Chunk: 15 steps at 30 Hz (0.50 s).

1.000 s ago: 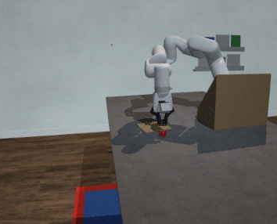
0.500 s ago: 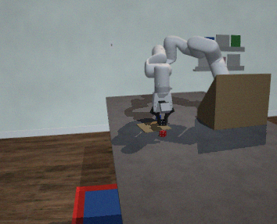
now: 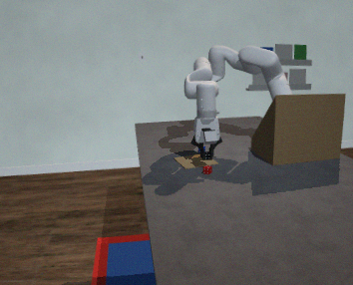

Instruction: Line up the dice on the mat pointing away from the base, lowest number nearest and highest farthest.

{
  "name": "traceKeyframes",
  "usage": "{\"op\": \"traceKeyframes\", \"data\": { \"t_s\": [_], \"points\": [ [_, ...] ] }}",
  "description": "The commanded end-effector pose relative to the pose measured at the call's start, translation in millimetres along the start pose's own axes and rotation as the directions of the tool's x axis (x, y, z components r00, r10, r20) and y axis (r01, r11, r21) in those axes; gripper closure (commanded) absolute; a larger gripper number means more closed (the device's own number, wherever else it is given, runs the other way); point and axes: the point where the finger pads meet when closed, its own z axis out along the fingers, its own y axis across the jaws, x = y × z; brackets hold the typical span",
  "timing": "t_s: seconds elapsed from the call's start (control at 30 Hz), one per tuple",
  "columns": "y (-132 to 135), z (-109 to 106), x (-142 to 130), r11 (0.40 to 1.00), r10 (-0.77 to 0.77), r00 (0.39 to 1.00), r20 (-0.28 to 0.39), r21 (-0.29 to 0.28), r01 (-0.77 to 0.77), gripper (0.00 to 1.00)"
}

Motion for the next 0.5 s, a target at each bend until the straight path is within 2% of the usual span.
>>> {"op": "traceKeyframes", "data": {
  "t_s": [0.0,0.47],
  "points": [
    [1.1,-0.7,0.8,1.000,-0.001,1.000,-0.002,-0.004,0.001,0.79],
    [1.1,2.2,0.8,1.000,-0.001,1.000,-0.002,-0.004,0.001,0.79]
  ]
}}
